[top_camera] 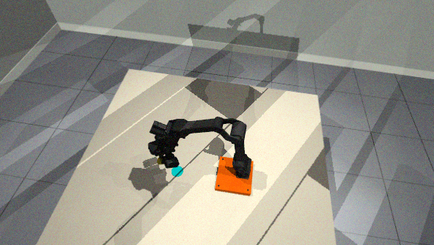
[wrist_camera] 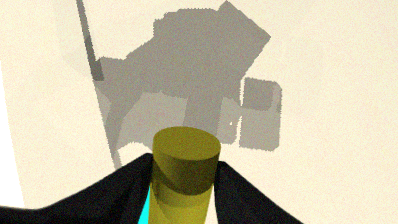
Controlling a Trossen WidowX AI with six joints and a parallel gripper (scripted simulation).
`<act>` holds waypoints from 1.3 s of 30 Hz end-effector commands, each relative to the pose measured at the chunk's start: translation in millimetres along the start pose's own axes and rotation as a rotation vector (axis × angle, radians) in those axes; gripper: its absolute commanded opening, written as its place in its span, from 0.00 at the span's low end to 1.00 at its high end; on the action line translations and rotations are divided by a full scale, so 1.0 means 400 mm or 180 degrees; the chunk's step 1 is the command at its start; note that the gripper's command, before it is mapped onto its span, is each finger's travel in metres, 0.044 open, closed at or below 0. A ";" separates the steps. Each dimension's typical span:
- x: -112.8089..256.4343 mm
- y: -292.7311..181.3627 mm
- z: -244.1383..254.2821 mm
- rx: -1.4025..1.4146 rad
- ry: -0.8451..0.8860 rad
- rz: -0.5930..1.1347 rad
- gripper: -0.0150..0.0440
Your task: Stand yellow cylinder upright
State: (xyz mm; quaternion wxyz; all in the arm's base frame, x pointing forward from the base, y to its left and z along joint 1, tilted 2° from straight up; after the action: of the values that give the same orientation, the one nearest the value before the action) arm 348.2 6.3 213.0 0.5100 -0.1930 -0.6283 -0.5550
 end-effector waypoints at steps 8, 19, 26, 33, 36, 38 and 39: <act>-0.011 -0.013 -0.017 -0.0085 0.0073 -0.0246 0.43; -0.019 -0.025 -0.032 -0.0140 0.0133 -0.0477 0.43; -0.023 -0.034 -0.040 -0.0169 0.0172 -0.0623 0.43; -0.026 -0.043 -0.049 -0.0192 0.0211 -0.0766 0.43; -0.027 -0.047 -0.052 -0.0201 0.0228 -0.0826 0.43; -0.028 -0.049 -0.054 -0.0206 0.0240 -0.0866 0.43; -0.029 -0.051 -0.055 -0.0208 0.0245 -0.0886 0.43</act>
State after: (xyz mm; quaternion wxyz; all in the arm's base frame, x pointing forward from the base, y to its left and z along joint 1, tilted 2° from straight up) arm 347.1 -14.2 192.0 0.4493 -0.1074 -0.6140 -0.6399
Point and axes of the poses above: the point midway between the two fingers, 35 mm back from their tips, its own x axis back along the fingers, its own z axis across the jaws, y = z × x, the point moved 10 cm from there along x, back along the fingers, and after that the axes turned 11 degrees about -x, right-handed, at the moved point
